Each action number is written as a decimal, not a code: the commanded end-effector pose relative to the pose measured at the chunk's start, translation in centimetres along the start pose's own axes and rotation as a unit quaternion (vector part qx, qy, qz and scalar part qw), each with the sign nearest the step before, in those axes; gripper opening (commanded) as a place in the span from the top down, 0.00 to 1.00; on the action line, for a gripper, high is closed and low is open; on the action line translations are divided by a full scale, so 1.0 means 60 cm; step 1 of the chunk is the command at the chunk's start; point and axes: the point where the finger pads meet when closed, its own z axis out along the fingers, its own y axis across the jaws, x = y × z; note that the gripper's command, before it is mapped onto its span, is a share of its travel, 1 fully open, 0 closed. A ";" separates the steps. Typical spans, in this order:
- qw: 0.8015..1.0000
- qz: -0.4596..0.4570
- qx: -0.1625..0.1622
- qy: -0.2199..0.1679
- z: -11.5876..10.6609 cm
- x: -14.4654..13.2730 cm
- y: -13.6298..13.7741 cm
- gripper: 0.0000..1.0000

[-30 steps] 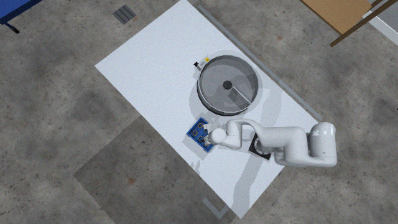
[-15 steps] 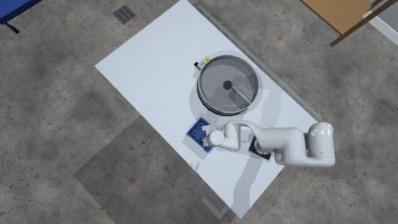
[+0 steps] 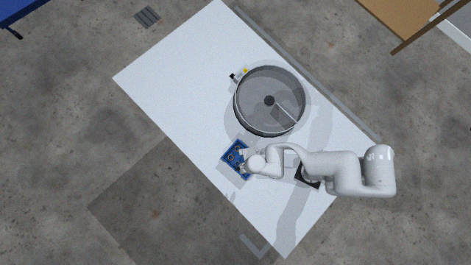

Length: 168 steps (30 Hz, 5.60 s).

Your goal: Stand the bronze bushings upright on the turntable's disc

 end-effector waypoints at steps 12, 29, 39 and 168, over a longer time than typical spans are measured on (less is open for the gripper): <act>1.000 0.000 0.002 0.001 -0.003 0.000 -0.003 0.59; 1.000 0.000 0.002 0.001 0.073 0.000 -0.003 0.59; 1.000 0.000 0.002 0.001 0.118 0.001 -0.003 0.59; 1.000 0.000 0.002 0.001 0.196 0.001 -0.004 1.00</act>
